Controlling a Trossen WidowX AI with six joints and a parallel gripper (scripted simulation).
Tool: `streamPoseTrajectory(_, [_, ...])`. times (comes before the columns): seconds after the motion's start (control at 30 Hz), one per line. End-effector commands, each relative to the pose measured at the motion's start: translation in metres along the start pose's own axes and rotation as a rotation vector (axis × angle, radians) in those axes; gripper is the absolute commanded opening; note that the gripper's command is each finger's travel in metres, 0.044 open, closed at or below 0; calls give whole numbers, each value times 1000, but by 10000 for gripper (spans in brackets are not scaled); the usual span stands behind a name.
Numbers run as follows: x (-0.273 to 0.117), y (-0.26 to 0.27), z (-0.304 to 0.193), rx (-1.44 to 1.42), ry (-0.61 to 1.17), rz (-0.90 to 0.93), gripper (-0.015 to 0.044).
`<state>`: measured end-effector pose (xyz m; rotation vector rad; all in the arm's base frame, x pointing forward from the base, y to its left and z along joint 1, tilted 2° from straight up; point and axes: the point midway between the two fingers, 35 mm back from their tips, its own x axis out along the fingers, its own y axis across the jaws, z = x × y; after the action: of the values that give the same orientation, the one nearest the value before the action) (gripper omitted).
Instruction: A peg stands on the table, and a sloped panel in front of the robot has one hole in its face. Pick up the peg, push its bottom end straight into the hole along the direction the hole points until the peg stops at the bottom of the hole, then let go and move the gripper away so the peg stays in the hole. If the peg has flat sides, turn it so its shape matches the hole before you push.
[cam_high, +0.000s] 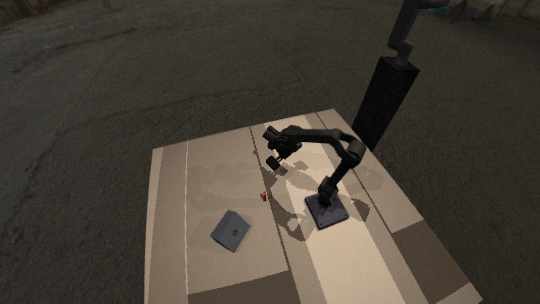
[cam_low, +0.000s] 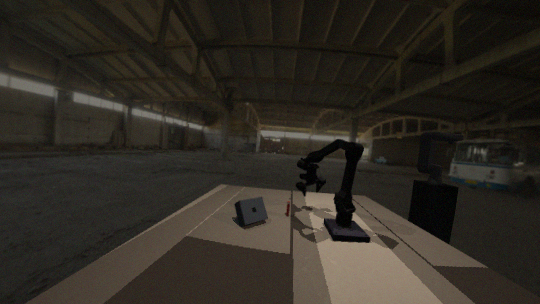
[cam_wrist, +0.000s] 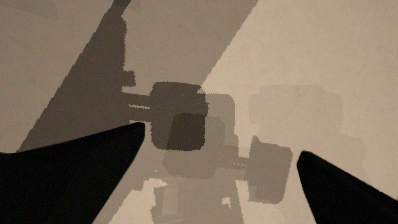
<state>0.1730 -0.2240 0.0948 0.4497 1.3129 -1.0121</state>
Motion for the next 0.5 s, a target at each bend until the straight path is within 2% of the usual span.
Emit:
streamPoseTrajectory(0.0, [-4, 16, 0, -77, 15, 33, 440])
streamPoseTrajectory(0.47, [-26, 75, -9, -353, 47, 151, 440])
